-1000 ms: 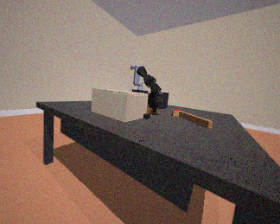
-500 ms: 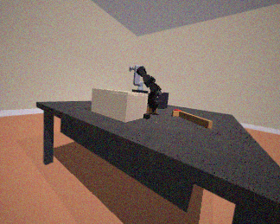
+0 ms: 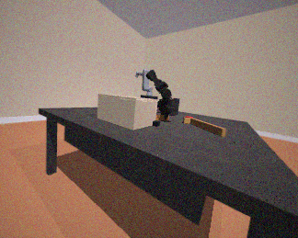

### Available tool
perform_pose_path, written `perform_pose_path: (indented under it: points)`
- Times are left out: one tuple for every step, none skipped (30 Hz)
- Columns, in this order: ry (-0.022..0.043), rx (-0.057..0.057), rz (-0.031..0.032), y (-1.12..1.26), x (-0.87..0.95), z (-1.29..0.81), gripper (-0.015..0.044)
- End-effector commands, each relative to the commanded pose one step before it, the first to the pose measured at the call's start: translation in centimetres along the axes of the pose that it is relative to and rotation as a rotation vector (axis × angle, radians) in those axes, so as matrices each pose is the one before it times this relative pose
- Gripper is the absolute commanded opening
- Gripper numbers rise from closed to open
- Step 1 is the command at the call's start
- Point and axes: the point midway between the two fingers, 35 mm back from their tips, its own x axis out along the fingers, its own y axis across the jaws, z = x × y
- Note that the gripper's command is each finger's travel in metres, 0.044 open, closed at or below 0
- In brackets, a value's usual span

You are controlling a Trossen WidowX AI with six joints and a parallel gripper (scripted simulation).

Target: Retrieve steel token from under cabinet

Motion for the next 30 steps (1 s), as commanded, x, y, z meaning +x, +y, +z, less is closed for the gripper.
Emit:
perform_pose_path:
  points:
    - [-0.00032,-0.0048,-0.00431,-0.007,0.107,-1.102,0.0]
    - [0.00008,0.0,0.00004,0.008,-0.002,-0.204,0.0]
    - [0.00008,0.0,0.00004,0.007,-0.002,-0.202,0.0]
    - [0.00008,0.0,0.00004,0.007,-0.001,-0.201,0.0]
    - [0.00008,0.0,0.00004,0.007,-0.001,-0.2,0.0]
    - [0.00008,0.0,0.00004,0.007,-0.001,-0.199,0.0]
    - [0.00008,0.0,0.00004,0.007,-0.001,-0.199,0.0]
    - [0.00008,0.0,0.00005,0.007,-0.001,-0.199,0.0]
    - [0.00008,0.0,0.00005,0.007,-0.002,-0.199,0.0]
    - [0.00008,0.0,0.00005,0.007,-0.002,-0.199,0.0]
    - [0.00009,0.0,0.00005,0.008,-0.002,-0.225,0.0]
    - [0.00009,0.0,0.00005,0.008,-0.001,-0.228,0.0]
    - [0.00009,0.0,0.00005,0.008,-0.001,-0.226,0.0]
    - [0.00009,0.0,0.00005,0.008,-0.002,-0.223,0.0]
    - [0.00009,0.0,0.00005,0.007,-0.001,-0.222,0.0]
    - [0.00009,0.0,0.00005,0.007,-0.002,-0.22,0.0]
    - [0.00009,0.0,0.00006,0.007,-0.003,-0.22,0.0]
    - [0.00009,0.0,0.00006,0.007,-0.002,-0.22,0.0]
    - [0.00009,0.0,0.00006,0.007,-0.002,-0.221,0.0]
    - [0.00009,0.0,0.00006,0.008,-0.002,-0.222,0.0]
    - [0.00009,0.0,0.00006,0.008,-0.003,-0.221,0.0]
    - [0.00009,0.0,0.00006,0.008,-0.002,-0.221,0.0]
    - [0.00009,0.0,0.00007,0.008,-0.003,-0.221,0.0]
    - [0.00009,0.0,0.00007,0.008,-0.002,-0.221,0.0]
    - [0.00009,0.0,0.00007,0.007,-0.003,-0.221,0.0]
    - [0.00009,0.0,0.00007,0.008,-0.002,-0.221,0.0]
    - [0.00009,0.0,0.00007,0.007,-0.003,-0.221,0.0]
    - [0.0001,0.0,0.00007,0.009,-0.003,-0.221,0.0]
    - [0.00009,0.0,0.00007,0.008,-0.002,-0.221,0.0]
    - [0.0001,0.0,0.00007,0.008,-0.003,-0.22,0.0]
